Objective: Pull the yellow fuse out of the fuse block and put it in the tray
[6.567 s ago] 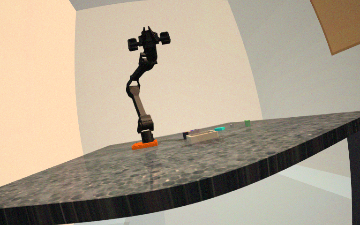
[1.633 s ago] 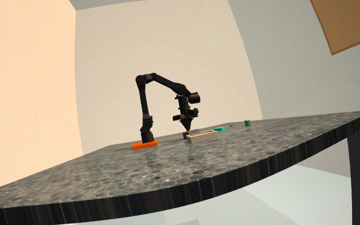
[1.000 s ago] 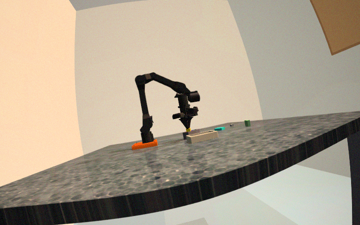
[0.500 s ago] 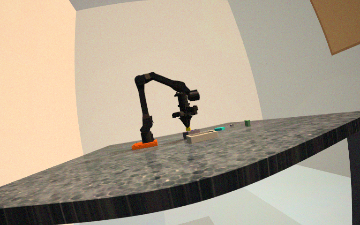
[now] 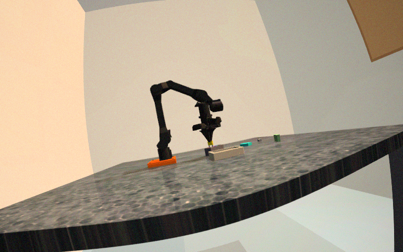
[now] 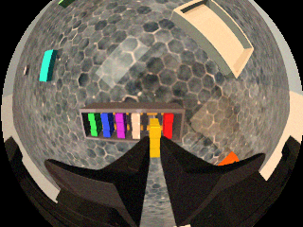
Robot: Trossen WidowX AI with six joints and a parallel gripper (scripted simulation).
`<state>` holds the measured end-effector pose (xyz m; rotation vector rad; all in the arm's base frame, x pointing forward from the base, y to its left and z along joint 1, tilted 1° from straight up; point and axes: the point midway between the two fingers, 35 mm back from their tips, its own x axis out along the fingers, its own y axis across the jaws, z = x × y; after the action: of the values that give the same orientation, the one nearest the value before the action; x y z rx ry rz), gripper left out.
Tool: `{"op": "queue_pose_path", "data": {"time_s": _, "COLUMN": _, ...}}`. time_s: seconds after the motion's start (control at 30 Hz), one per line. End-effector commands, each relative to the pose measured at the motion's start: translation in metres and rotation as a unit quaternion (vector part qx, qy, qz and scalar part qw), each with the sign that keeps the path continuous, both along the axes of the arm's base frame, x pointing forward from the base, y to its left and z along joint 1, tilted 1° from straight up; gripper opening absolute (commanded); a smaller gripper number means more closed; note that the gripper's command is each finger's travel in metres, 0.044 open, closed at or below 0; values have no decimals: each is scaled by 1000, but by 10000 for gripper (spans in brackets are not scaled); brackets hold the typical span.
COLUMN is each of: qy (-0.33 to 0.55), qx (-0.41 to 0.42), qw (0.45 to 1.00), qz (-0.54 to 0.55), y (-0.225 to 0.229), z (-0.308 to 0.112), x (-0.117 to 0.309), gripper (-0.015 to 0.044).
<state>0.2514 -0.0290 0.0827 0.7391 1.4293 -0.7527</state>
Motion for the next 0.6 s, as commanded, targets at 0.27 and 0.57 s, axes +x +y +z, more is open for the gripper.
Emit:
{"op": "queue_pose_path", "data": {"time_s": 0.27, "qy": -3, "qx": 1, "qw": 1000, "qz": -1, "y": 0, "z": 10, "x": 1, "gripper": 0}}
{"op": "queue_pose_path", "data": {"time_s": 0.57, "qy": -3, "qx": 1, "qw": 1000, "qz": -1, "y": 1, "z": 25, "x": 0, "gripper": 0}}
